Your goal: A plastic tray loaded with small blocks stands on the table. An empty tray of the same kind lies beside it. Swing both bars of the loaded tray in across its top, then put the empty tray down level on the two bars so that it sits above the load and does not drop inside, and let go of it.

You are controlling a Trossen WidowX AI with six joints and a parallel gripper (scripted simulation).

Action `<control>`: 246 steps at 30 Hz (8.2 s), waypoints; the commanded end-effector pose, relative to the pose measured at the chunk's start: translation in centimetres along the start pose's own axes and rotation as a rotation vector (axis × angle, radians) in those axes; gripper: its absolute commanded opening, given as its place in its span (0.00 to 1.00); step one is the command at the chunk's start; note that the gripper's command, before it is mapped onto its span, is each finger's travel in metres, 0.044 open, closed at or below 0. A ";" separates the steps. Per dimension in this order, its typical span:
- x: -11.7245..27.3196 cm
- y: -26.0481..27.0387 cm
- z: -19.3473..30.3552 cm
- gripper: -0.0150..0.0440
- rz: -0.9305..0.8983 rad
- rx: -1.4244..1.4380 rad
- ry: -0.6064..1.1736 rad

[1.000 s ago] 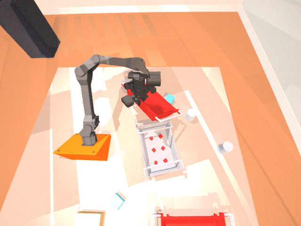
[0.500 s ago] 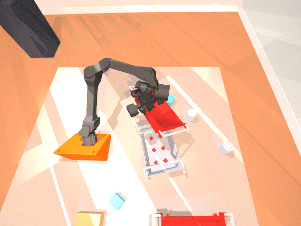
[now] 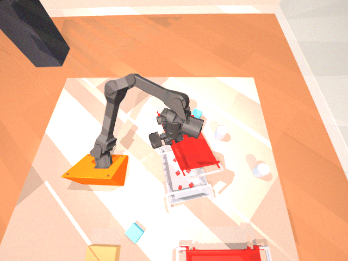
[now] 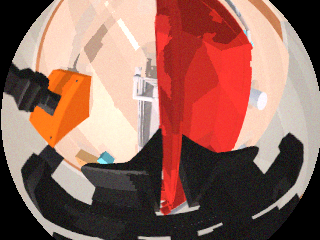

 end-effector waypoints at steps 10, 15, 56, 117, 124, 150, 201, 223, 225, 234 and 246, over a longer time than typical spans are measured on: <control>0.9 3.6 5.8 0.25 0.069 -0.117 -0.019; 0.9 5.3 7.8 0.25 0.089 -0.163 -0.035; 0.9 5.7 8.6 0.25 0.096 -0.177 -0.040; -4.8 7.2 7.6 0.25 0.097 -0.177 -0.041; -5.3 7.4 7.5 0.25 0.097 -0.177 -0.042; -7.7 8.1 7.1 0.25 0.097 -0.177 -0.042; -10.3 8.4 6.8 0.50 0.098 -0.177 -0.043; -10.3 8.3 6.8 1.00 0.102 -0.171 -0.042; -10.3 8.3 6.8 1.00 0.102 -0.171 -0.042; -7.7 8.4 7.3 1.00 0.099 -0.173 -0.038; -0.3 9.3 7.4 1.00 0.094 -0.178 -0.039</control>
Point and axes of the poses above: the point midway between the two fingers, 35 mm back from their tips, its own x axis back along the fingers, its own y axis across the jaws, z = x × y, the point moved 6 cm from there along x, back along the fingers, and after that the axes turned 12 degrees about x, right-handed, at the moved point
